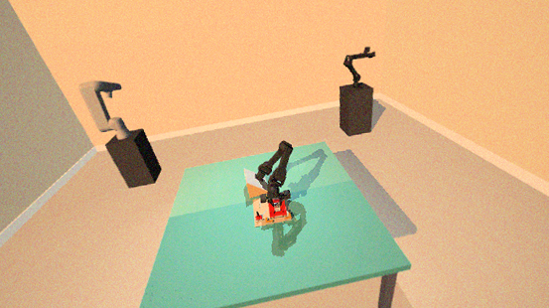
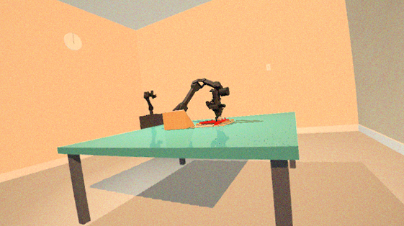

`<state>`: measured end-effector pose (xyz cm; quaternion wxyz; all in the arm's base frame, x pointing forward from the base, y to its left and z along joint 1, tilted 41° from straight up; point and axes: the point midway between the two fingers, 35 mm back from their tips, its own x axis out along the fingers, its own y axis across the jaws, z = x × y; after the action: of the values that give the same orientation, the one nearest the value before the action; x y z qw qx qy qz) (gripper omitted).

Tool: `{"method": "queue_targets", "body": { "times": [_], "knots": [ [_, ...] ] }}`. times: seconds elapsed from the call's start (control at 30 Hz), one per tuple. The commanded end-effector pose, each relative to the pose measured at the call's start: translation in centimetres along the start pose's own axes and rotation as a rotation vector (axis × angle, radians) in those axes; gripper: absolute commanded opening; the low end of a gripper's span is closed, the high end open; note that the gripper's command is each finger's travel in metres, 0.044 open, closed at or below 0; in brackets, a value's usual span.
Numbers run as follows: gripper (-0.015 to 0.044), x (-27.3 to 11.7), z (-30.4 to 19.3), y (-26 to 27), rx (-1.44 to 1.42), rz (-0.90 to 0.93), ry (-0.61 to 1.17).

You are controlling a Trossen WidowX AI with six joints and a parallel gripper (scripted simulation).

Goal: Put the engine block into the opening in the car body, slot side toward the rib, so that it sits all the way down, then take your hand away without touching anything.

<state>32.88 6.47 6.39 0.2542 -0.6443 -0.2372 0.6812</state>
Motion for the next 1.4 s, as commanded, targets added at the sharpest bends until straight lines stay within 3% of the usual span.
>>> {"method": "queue_targets", "body": {
  "times": [0.0, 0.47, 0.83, 1.37],
  "knots": [
    [0.0159, 0.1, 0.0, -0.1, 0.005, -0.006, 0.001],
    [0.0159, 0.3, 0.0, -0.1, 0.005, -0.006, 0.001],
    [0.0440, 0.2, 0.0, 0.0, 0.000, 0.000, 0.000],
    [0.0440, -1.2, 0.1, 0.0, 0.005, -0.005, 0.001]
  ]
}}
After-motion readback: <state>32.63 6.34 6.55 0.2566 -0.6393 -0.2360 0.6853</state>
